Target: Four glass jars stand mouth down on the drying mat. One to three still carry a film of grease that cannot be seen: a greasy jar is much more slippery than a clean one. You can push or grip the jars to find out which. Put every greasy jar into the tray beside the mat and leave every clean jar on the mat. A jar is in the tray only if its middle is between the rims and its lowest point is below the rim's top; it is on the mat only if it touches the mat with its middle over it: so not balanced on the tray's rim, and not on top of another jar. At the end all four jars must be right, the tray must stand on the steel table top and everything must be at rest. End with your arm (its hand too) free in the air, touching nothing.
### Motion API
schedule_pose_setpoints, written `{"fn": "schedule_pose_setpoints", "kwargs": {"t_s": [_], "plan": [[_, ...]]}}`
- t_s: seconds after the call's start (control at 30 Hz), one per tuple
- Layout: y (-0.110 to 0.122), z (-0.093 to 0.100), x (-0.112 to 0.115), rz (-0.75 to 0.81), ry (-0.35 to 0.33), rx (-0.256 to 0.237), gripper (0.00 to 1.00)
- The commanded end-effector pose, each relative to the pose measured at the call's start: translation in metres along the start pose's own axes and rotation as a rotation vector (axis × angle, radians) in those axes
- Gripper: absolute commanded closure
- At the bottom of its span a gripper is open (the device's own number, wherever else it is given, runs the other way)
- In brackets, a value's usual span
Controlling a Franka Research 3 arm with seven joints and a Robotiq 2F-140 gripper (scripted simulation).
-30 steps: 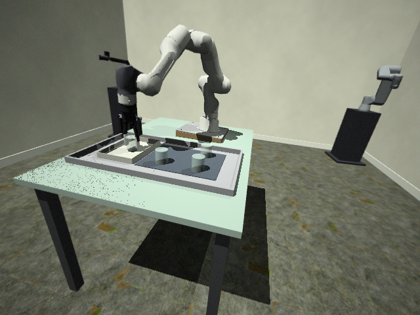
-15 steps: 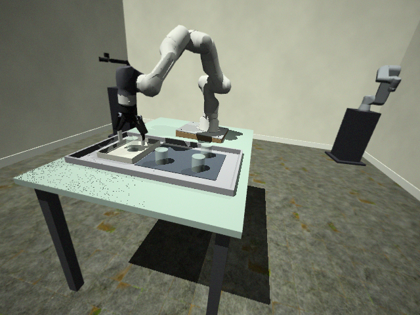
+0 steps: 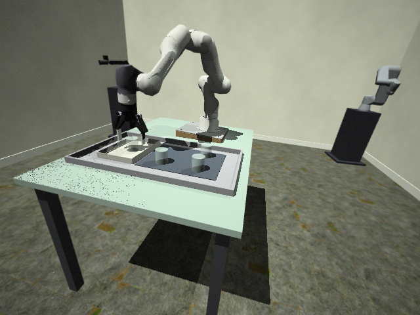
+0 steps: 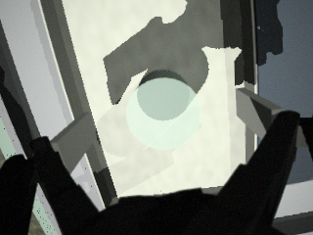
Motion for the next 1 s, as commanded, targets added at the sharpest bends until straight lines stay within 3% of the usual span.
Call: {"fn": "schedule_pose_setpoints", "kwargs": {"t_s": [0.0, 0.43, 0.5, 0.9, 0.97], "plan": [[-0.001, 0.010, -0.001, 0.001, 0.001, 0.000, 0.00], [-0.001, 0.061, -0.001, 0.001, 0.001, 0.000, 0.00], [-0.001, 0.061, -0.001, 0.001, 0.001, 0.000, 0.00], [-0.001, 0.107, -0.001, 0.001, 0.001, 0.000, 0.00], [-0.001, 0.107, -0.001, 0.001, 0.001, 0.000, 0.00]]}}
Point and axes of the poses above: the point where the finger pads meet when closed, its own z axis back along the fingers, its own y axis across the jaws, x = y × z, the point moved 10 cm from there along z, back along the fingers, and after that the axes turned 8 degrees about z, right-handed, at the moved point
